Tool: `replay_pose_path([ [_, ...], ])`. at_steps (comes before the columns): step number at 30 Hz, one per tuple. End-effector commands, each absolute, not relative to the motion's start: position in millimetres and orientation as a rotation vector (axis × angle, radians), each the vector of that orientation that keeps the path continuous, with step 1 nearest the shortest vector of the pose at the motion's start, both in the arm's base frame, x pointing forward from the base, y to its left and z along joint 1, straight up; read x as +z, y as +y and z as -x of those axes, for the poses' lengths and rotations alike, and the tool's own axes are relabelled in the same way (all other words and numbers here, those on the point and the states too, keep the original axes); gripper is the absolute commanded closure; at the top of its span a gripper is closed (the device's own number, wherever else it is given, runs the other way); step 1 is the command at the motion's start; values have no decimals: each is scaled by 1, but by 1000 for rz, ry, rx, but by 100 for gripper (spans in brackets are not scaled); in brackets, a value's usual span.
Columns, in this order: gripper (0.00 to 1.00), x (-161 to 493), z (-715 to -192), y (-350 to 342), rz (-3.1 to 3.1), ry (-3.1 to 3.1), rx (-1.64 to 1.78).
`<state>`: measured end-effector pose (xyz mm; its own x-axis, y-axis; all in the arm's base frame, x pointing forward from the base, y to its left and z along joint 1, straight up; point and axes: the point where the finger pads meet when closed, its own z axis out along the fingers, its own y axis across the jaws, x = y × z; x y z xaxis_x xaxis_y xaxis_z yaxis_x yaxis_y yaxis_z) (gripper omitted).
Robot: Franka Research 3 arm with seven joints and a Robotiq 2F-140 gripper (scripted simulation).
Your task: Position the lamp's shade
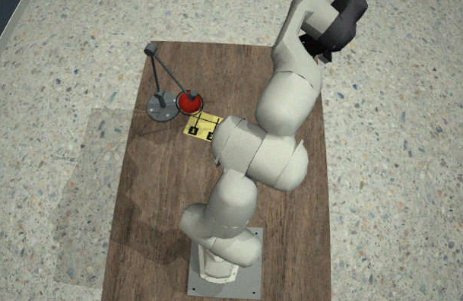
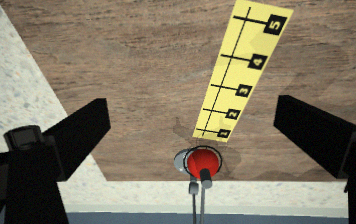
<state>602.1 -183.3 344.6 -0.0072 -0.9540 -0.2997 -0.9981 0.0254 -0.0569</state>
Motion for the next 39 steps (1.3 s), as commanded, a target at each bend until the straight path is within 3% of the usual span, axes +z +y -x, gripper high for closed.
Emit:
replay_pose_path([
  [1,0,345,-602,-183,2015,2049,249],
  [32,0,345,-602,-183,2015,2049,249],
  [39,0,340,-595,-131,1939,2024,326],
])
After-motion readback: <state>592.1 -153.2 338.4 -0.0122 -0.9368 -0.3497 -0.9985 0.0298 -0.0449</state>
